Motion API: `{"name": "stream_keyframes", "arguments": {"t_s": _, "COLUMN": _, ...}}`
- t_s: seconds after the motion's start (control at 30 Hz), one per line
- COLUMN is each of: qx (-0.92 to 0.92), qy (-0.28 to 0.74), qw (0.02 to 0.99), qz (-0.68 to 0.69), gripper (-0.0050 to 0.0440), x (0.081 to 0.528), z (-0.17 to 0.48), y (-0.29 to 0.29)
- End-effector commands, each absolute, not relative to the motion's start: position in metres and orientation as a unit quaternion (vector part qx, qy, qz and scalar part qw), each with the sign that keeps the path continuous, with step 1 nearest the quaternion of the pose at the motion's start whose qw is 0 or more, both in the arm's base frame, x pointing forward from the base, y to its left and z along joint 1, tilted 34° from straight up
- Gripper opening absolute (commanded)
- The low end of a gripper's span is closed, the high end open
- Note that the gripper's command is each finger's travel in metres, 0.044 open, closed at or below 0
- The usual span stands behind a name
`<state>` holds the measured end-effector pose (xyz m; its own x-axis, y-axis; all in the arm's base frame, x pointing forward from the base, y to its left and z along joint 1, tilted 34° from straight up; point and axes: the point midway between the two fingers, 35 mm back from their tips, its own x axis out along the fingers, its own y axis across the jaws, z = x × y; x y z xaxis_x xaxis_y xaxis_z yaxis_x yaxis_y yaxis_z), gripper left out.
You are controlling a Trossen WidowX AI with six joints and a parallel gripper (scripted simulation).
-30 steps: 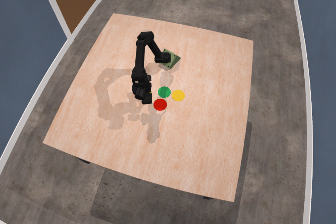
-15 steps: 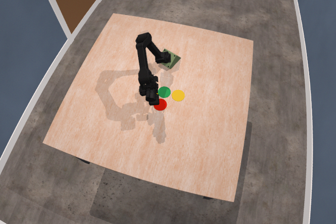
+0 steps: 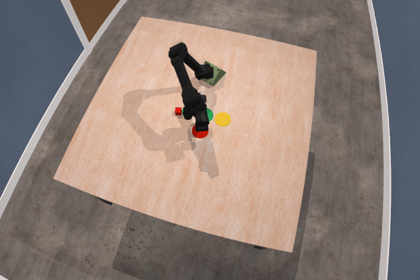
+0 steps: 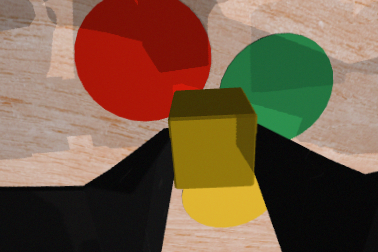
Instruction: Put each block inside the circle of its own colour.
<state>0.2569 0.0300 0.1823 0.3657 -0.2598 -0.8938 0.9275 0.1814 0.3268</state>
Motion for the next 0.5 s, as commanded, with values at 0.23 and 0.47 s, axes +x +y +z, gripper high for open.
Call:
{"name": "stream_keyframes", "arguments": {"t_s": 0.23, "qx": 0.463, "qy": 0.347, "qw": 0.689, "qz": -0.436, "gripper": 0.0105, "x": 0.25, "z": 0.166, "y": 0.062}}
{"name": "stream_keyframes", "arguments": {"t_s": 0.47, "qx": 0.461, "qy": 0.342, "qw": 0.695, "qz": -0.434, "gripper": 0.0105, "x": 0.246, "z": 0.159, "y": 0.077}}
